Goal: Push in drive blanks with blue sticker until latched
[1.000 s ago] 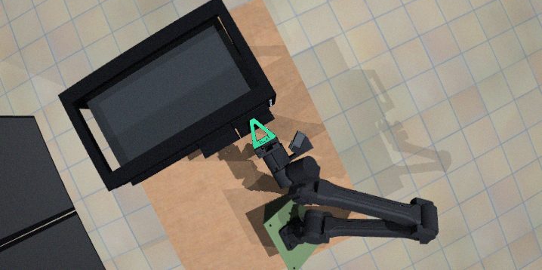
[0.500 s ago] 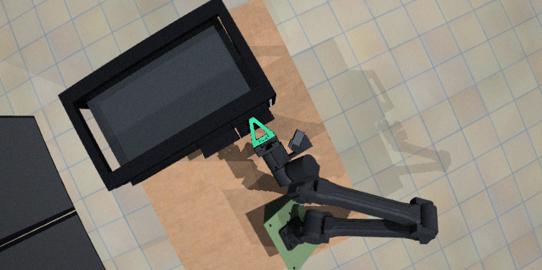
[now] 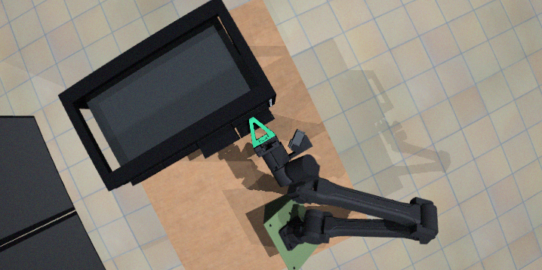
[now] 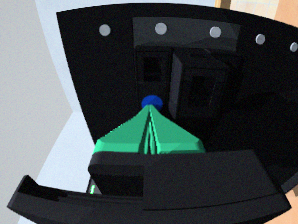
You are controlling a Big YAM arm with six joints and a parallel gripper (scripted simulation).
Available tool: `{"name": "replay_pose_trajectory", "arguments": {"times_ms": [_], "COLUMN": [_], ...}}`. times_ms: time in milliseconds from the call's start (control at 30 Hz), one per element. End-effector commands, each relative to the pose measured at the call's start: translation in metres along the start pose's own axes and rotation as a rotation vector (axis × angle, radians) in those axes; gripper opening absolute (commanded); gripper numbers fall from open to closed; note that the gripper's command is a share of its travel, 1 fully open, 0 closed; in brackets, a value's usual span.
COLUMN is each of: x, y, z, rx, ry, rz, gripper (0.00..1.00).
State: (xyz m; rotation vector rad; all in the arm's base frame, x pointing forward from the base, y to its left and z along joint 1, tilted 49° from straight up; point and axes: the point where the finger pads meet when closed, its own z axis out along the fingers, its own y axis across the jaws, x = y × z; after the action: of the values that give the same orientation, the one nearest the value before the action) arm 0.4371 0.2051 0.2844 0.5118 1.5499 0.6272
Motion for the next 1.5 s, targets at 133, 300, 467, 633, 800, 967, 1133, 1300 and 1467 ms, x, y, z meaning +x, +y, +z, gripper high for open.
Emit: {"name": "replay_pose_trajectory", "arguments": {"times_ms": [133, 300, 467, 633, 800, 967, 1133, 1300, 1467], "x": [-0.024, -0.023, -0.008, -0.002, -0.003, -0.007, -0.012, -0.003, -0.002], "y": [0.011, 0.011, -0.007, -0.001, -0.002, 0.003, 0.002, -0.002, -0.002], "z": [0.024, 0.023, -0.005, -0.04, -0.081, -0.098, -0.089, -0.104, -0.123], "rx": [0.003, 0.005, 0.027, 0.012, 0.012, 0.006, 0.025, 0.012, 0.011], "ry": [-0.054, -0.053, -0.017, -0.004, -0.005, -0.012, -0.027, -0.006, -0.007], "rz": [0.016, 0.015, -0.007, 0.0, 0.006, 0.012, 0.009, 0.004, 0.006], "gripper": [0.0, 0.0, 0.0, 0.0, 0.0, 0.0, 0.0, 0.0, 0.0]}}
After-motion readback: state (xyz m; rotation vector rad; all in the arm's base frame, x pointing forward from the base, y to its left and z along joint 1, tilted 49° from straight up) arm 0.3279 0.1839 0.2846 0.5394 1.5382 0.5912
